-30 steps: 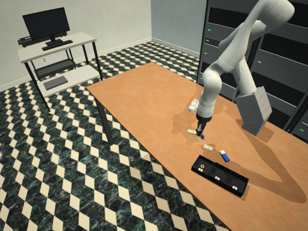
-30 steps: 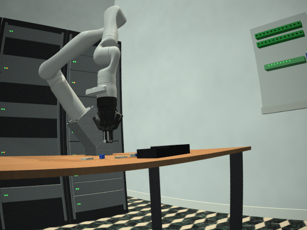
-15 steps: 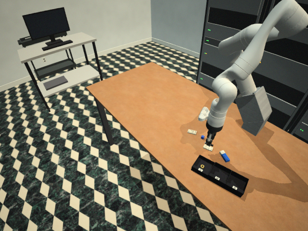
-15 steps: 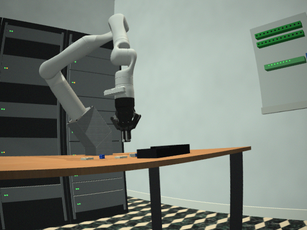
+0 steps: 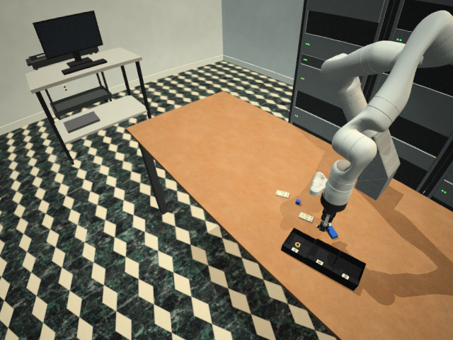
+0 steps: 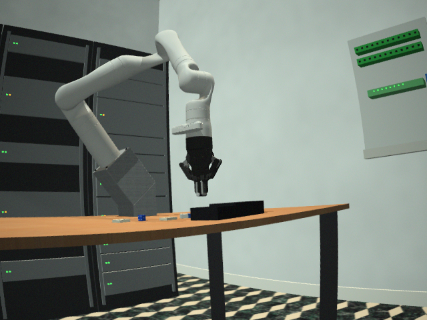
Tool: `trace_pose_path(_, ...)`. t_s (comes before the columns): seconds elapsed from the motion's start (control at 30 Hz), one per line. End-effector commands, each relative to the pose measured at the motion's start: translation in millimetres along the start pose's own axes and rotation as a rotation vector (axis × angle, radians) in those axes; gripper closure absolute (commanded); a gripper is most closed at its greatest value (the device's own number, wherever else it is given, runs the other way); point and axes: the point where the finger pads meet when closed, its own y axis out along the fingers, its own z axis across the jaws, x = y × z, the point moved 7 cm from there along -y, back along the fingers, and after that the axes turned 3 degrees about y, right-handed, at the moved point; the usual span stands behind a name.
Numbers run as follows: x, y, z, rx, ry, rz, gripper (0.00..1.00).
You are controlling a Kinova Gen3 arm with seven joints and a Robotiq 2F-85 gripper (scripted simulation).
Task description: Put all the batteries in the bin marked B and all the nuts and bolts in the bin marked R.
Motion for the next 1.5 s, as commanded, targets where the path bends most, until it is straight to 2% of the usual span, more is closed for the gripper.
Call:
trace_pose_path(0.0,16.4,1.0,-10.3,-0.008,-0.021,0.008,0.95)
trace_pose_path(0.23,49.8,1.1,-28.7,-0.008,-0.021,0.008,0.95)
trace_pose_path(0.3,60.3,1.1,-34.6,-0.008,0.079,0.008,0.95)
trace_pose_path(0.4,65.6,1.1,-37.5,-0.009,0.116,0.007,0.95)
trace_pose_path(0.77,121.1,1.2,-68.3,-0.009,0.116,0.007,0.95)
trace_pose_path(1.47,120.1,1.2,-67.6,-0.009,0.116,0.007,0.95)
